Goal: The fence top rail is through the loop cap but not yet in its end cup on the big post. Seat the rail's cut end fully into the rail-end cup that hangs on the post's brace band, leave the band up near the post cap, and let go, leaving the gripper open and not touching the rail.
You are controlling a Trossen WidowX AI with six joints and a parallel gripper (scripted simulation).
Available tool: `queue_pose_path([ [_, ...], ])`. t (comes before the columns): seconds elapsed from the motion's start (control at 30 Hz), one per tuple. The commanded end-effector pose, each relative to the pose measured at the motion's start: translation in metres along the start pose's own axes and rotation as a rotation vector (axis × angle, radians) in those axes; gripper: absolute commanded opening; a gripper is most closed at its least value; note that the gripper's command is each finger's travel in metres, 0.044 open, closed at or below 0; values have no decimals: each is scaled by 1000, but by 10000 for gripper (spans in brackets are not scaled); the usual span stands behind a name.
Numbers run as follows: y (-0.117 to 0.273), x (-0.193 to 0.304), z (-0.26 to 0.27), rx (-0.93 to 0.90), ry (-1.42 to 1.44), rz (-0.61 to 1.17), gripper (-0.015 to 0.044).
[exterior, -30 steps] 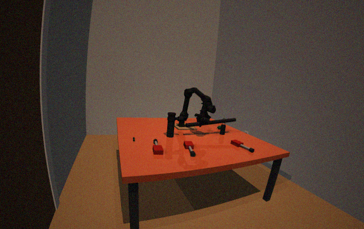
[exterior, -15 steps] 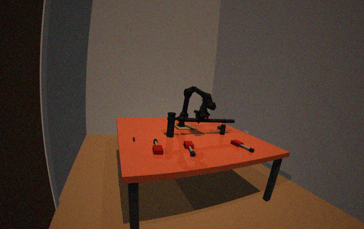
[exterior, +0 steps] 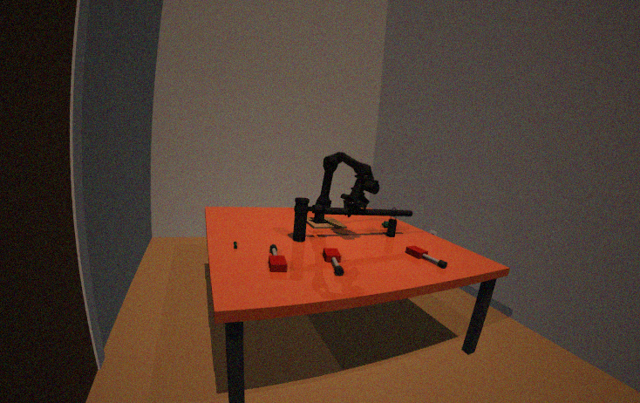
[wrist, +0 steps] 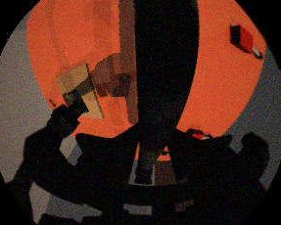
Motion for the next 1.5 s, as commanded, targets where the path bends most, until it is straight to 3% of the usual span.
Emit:
queue_pose_path([
  [0.0, 3, 3, -1, 4, 2, 3, 0],
  [1.47, -2, 25, -5, -6, 3, -2, 0],
])
Point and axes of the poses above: the point midway between the two fingers, 35 mm back from their tips, its own y axis back along the fingers, its own z axis across the jaws, x = y × z, the point moved 7 cm from there along y, back along the fingers, and after that the axes turned 8 degrees about -y, right-handed, at the moved point
